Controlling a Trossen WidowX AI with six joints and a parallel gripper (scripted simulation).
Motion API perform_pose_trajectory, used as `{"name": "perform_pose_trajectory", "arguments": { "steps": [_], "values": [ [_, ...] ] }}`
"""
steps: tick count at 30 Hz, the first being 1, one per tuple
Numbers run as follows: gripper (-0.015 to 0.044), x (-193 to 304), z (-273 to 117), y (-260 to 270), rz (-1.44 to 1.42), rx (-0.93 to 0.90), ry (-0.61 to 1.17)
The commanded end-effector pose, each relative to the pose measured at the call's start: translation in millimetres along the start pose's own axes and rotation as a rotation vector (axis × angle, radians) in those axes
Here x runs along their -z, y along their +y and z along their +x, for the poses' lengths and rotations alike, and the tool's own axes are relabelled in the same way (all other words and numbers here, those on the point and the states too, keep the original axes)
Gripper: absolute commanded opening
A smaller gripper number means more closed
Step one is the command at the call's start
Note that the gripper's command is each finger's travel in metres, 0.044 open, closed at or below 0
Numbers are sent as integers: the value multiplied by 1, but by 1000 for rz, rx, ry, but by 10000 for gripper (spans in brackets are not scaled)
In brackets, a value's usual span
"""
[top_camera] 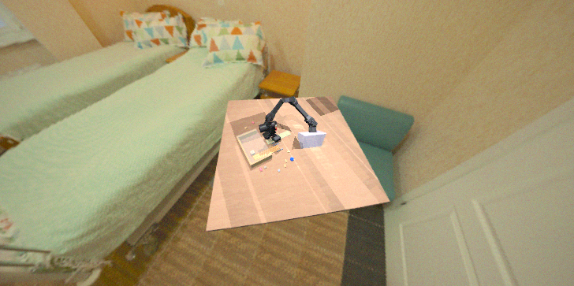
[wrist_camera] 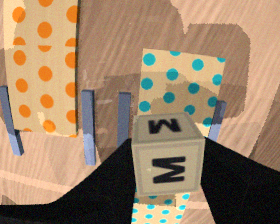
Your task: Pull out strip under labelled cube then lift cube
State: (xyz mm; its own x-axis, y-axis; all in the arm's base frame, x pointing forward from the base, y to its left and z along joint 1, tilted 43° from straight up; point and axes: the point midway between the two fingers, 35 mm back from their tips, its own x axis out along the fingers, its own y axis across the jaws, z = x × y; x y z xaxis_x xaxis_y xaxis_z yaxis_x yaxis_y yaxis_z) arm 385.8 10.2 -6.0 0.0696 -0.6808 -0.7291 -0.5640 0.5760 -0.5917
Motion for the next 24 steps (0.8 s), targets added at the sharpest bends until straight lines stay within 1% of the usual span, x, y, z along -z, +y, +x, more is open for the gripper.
{"name": "perform_pose_trajectory", "arguments": {
  "steps": [1,8,24],
  "values": [
    [0,16,-15,8,5,0,-9],
    [0,23,-19,13,3,0,-8],
    [0,69,-18,43,1,-1,-6]
  ]
}}
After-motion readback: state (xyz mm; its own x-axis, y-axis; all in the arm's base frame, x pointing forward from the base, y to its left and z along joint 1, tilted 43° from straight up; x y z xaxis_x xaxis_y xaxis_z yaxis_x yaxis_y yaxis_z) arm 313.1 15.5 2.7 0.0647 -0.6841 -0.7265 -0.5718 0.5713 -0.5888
